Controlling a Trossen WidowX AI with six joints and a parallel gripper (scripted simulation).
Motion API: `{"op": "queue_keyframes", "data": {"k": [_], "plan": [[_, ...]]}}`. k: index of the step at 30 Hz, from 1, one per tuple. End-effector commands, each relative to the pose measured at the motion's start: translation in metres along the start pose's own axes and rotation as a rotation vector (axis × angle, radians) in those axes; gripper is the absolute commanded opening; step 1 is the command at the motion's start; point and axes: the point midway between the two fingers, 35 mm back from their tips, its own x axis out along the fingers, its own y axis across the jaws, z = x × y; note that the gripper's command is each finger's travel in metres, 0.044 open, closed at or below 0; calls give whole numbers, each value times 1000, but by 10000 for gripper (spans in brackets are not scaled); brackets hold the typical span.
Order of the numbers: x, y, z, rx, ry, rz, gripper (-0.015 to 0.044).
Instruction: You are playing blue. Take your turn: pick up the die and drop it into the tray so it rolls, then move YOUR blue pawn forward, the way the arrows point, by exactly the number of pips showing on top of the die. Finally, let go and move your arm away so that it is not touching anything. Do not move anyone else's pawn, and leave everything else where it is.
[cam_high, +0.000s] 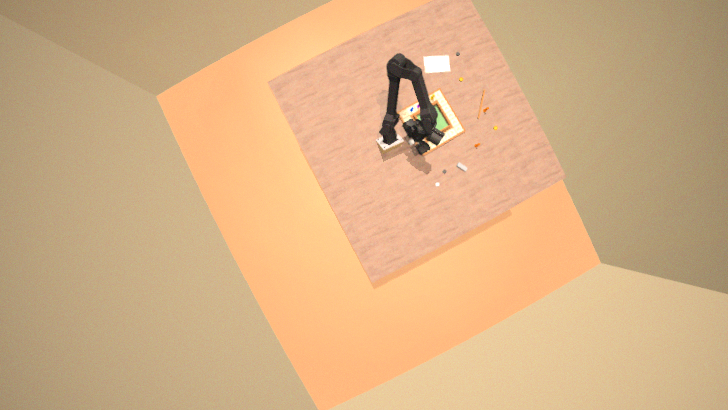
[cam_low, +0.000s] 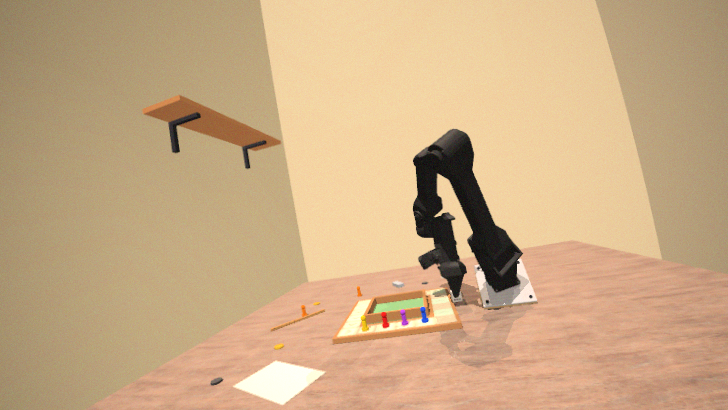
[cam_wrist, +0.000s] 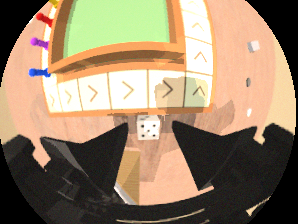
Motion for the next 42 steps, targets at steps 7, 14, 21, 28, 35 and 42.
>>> {"op": "queue_keyframes", "data": {"k": [7, 14, 21, 28, 35, 42], "plan": [[8, 3, -3, 8, 5, 14, 144], [8, 3, -3, 8, 5, 14, 97], [-4, 0, 1, 9, 5, 13, 0], [-38, -5, 7, 10, 5, 9, 0], [-73, -5, 9, 12, 4, 8, 0], [-108, 1, 8, 10, 6, 11, 0]]}}
